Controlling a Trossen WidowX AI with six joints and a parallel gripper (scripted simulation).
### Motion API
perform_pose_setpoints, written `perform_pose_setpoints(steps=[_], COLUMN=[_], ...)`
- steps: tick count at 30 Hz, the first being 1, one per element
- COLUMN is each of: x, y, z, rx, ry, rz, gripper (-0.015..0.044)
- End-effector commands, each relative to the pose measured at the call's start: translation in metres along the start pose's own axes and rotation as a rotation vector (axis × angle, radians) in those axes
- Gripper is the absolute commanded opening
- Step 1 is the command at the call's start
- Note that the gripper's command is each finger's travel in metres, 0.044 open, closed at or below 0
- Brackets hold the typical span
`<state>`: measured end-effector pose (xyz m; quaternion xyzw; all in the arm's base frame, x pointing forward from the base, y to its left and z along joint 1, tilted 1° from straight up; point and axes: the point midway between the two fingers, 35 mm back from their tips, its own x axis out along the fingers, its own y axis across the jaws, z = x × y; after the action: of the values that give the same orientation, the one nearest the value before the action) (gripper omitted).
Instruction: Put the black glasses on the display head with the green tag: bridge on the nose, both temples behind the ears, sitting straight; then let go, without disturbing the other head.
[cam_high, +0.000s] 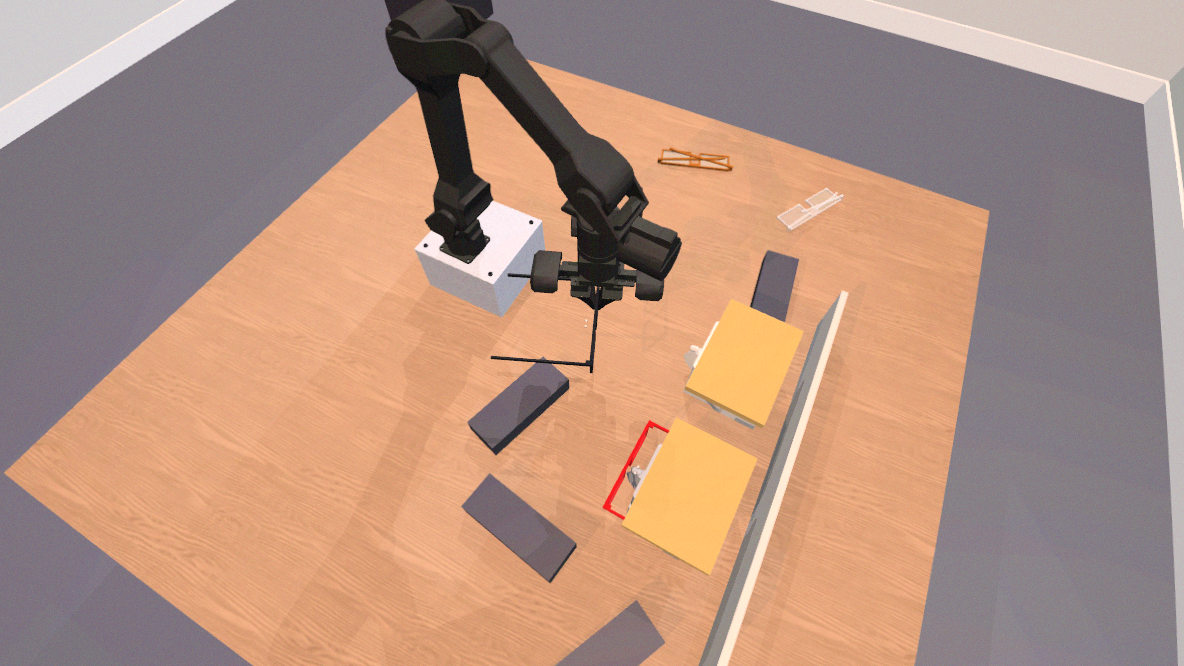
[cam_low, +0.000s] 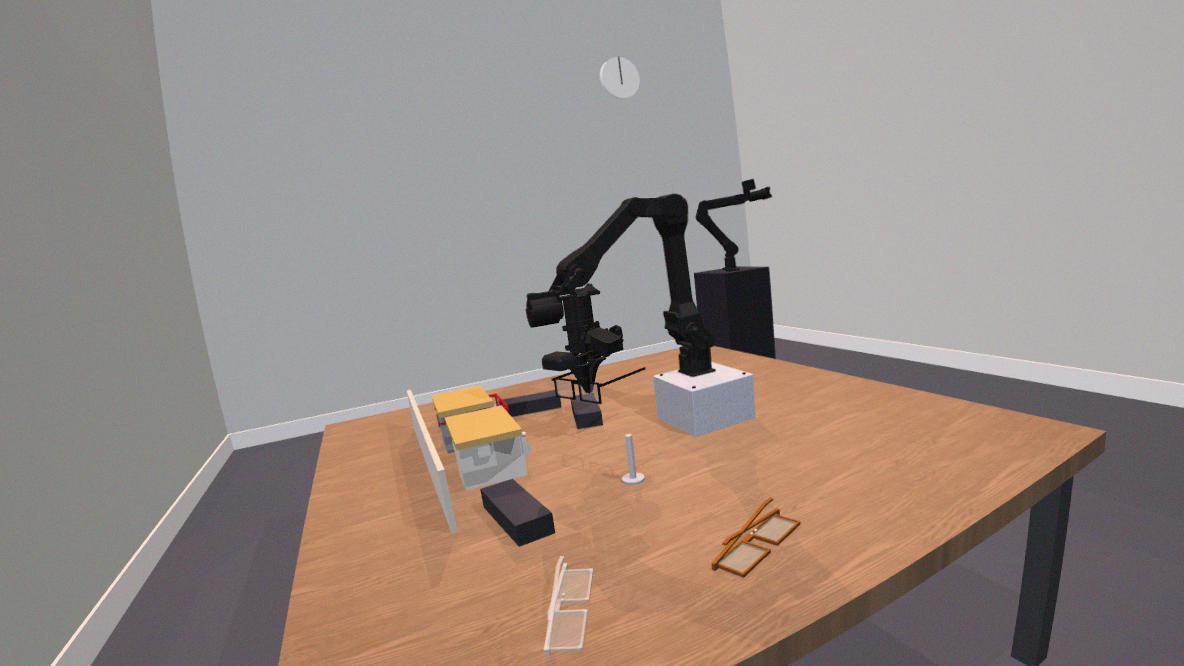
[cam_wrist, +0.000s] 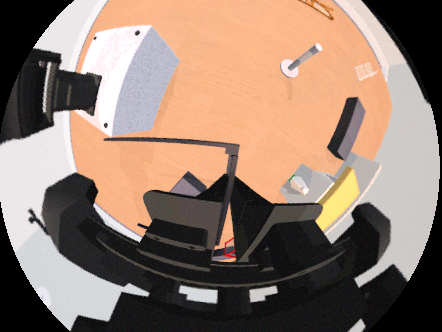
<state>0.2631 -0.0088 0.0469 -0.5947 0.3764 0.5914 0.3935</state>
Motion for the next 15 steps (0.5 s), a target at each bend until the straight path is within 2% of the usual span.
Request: perform_pose_setpoints(steps=[1,15], x=[-0.010,-0.015], y=[0.000,-0.009], z=[0.001,0.037], rx=[-0.002,-0.284], ry=[0.000,0.070], rz=[-0.006,0.071], gripper=[0.0000,0.0000])
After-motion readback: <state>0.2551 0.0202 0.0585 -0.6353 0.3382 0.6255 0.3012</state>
